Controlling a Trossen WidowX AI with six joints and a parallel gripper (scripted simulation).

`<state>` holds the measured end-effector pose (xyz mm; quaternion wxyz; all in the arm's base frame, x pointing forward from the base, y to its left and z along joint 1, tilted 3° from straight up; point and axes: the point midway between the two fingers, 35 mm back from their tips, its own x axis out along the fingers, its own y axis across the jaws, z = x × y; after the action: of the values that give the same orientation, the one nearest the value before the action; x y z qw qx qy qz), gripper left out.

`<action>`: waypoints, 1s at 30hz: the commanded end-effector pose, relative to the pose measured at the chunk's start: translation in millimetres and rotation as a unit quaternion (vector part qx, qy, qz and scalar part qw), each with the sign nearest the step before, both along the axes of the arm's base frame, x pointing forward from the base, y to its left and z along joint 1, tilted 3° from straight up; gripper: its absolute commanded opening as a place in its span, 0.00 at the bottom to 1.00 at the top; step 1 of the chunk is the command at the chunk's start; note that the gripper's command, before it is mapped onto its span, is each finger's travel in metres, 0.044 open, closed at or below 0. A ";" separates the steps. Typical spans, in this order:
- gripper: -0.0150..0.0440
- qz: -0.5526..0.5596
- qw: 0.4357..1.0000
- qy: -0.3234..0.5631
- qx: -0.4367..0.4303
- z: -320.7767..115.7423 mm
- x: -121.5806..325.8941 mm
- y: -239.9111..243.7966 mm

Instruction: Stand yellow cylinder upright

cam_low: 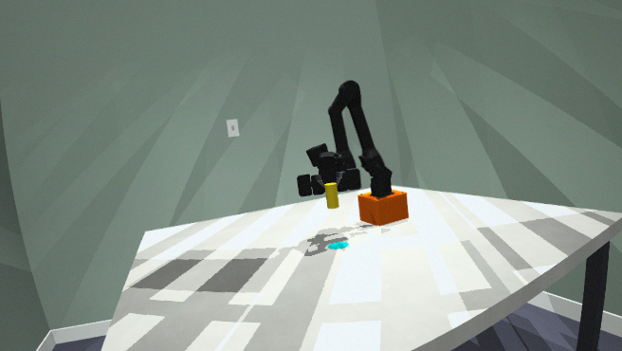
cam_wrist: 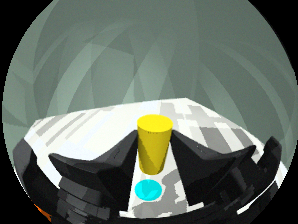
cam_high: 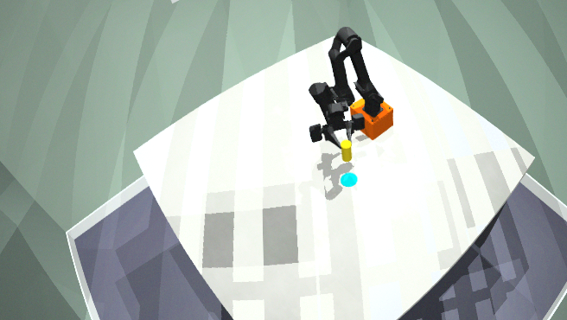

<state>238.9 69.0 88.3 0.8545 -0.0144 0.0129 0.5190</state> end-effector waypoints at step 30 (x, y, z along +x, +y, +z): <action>0.43 0.009 1.000 -0.005 -0.013 -49.0 6.5 0.4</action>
<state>243.9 69.6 44.4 0.8495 -0.0234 0.0166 0.5268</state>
